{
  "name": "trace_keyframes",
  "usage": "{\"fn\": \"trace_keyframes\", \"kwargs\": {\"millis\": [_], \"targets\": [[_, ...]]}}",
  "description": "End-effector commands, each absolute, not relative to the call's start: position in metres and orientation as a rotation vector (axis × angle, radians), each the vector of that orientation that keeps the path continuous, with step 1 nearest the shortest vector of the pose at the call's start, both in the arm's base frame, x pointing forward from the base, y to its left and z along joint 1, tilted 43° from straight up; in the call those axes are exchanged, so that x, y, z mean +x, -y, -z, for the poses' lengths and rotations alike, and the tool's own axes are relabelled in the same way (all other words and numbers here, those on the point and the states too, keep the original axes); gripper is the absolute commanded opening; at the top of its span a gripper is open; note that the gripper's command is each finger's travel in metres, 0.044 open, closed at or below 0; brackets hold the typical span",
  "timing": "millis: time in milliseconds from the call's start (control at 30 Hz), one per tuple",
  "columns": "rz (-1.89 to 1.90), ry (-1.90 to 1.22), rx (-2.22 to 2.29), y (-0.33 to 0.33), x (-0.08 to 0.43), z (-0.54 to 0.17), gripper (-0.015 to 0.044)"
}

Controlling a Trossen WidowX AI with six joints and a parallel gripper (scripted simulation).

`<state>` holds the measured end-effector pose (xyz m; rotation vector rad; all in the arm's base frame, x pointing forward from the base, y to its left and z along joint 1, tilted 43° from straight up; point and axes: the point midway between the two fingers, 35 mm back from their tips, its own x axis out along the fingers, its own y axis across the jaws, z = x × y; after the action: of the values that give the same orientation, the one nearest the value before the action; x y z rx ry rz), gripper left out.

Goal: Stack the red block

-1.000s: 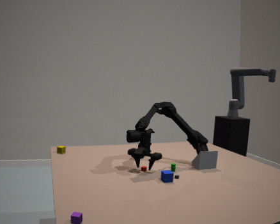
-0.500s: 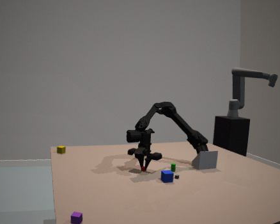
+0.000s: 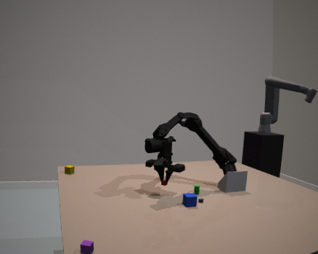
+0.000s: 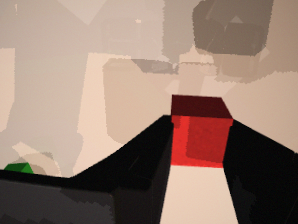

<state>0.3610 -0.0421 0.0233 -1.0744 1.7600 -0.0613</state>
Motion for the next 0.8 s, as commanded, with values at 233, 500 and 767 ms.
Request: {"fn": "trace_keyframes", "kwargs": {"millis": [233,500,767], "targets": [[0.065,-1.746,-1.064,0.005,0.366,-0.066,0.0000],[0.064,-1.745,-1.068,-0.003,0.367,-0.074,0.0000],[0.058,-1.744,-1.061,-0.016,0.350,-0.072,0.0000]]}}
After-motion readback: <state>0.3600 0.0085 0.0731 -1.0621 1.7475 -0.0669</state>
